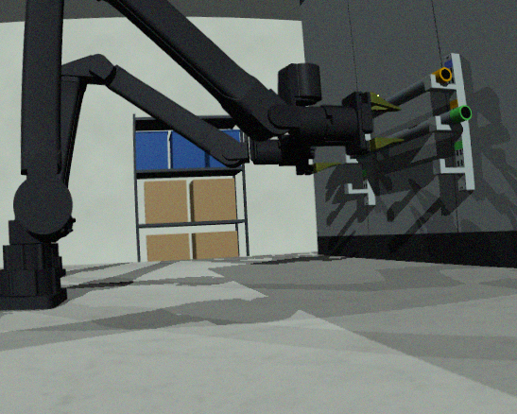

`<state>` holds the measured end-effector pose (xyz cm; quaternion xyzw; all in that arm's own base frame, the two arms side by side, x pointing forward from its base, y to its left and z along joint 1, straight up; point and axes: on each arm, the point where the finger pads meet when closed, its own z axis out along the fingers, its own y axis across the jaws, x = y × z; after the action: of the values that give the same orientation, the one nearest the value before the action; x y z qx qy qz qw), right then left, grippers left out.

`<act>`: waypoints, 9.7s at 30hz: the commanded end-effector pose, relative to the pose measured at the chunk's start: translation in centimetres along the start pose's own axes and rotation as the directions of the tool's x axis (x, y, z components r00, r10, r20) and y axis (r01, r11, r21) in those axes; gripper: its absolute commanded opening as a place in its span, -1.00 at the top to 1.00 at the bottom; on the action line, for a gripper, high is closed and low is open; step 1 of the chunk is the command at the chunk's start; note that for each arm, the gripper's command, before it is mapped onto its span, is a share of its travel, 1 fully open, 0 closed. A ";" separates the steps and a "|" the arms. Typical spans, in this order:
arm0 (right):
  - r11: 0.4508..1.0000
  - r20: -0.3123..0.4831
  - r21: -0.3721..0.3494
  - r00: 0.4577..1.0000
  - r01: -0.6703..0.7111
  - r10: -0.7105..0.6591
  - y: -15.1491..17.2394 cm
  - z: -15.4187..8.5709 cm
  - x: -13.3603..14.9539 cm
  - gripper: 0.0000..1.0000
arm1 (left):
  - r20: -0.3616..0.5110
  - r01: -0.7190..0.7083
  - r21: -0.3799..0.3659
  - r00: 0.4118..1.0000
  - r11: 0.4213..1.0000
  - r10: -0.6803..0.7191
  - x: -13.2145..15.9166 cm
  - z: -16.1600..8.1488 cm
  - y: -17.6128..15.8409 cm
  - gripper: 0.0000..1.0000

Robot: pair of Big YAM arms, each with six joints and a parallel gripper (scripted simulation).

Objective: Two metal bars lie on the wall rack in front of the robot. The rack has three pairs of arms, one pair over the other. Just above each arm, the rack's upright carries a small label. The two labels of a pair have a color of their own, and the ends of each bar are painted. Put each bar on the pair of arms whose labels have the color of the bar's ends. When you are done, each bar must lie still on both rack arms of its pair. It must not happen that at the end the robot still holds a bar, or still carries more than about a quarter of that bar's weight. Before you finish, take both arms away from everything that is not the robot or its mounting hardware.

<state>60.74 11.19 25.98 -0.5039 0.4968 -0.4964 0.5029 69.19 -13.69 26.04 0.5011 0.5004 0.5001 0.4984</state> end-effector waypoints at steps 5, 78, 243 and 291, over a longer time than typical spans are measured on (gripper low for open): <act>0.999 -0.006 0.032 1.000 -0.012 0.012 -0.9 0.4 0.5 -0.16 | 0.007 0.021 -0.035 1.000 0.999 -0.020 -0.8 0.2 0.6 -0.18; 0.998 -0.006 0.054 1.000 -0.020 0.020 -3.0 8.1 0.2 -0.16 | -0.005 0.026 -0.038 1.000 0.999 -0.027 0.3 8.0 2.1 -0.18; 0.998 -0.006 0.053 1.000 -0.023 0.023 -3.2 8.8 0.3 1.00 | -0.006 0.026 -0.037 1.000 0.999 -0.026 0.5 8.6 2.2 1.00; 0.998 -0.006 0.053 1.000 -0.023 0.023 -3.2 6.6 0.3 1.00 | -0.006 0.026 -0.037 1.000 0.999 -0.026 0.5 7.0 2.2 1.00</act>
<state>67.96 11.36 26.08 -0.5050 0.4966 -0.4954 0.5029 76.59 -13.71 26.08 0.5006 0.5010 0.4986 0.4997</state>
